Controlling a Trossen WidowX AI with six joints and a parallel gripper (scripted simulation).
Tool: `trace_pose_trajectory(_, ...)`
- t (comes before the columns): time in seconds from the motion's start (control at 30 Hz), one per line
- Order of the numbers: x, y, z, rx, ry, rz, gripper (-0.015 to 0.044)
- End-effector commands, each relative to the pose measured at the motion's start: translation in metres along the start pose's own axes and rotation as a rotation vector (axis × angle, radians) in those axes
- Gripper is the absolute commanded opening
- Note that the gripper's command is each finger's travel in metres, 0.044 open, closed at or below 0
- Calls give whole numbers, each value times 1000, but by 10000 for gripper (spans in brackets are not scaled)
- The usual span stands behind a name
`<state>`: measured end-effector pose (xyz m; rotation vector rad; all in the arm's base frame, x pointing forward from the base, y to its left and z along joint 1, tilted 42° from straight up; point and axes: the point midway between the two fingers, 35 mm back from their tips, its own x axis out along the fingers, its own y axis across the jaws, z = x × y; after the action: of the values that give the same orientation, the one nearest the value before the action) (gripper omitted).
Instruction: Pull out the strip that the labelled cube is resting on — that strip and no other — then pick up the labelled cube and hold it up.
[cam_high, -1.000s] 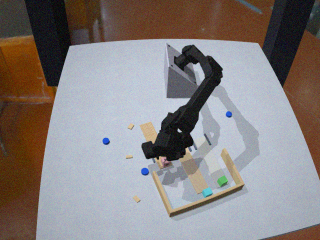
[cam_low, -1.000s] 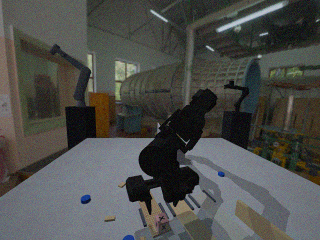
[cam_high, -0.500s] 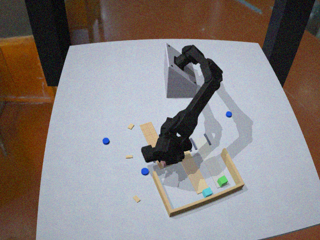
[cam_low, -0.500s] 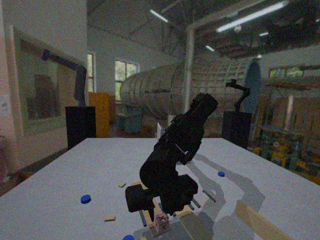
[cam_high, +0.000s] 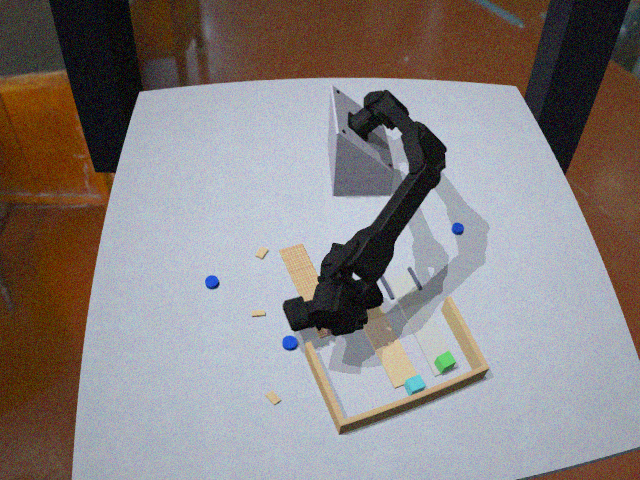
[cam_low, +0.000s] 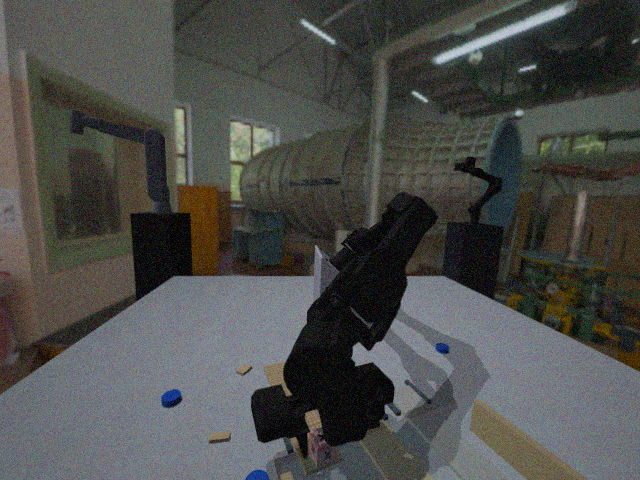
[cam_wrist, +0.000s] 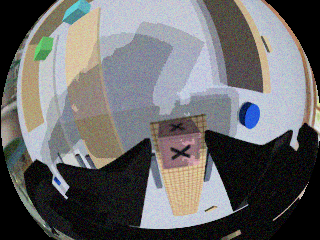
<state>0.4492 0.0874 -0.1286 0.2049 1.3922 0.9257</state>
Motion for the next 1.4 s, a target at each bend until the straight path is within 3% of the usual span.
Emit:
trace_pose_trajectory(0.0,4,0,0,6,-3,5,250)
trace_pose_trajectory(0.13,1,0,0,0,1,0,145)
trace_pose_trajectory(0.33,1,0,0,0,1,0,105)
trace_pose_trajectory(0.47,0,1,-2,0,1,0,0)
trace_pose_trajectory(1.37,-41,31,-61,9,0,4,0)
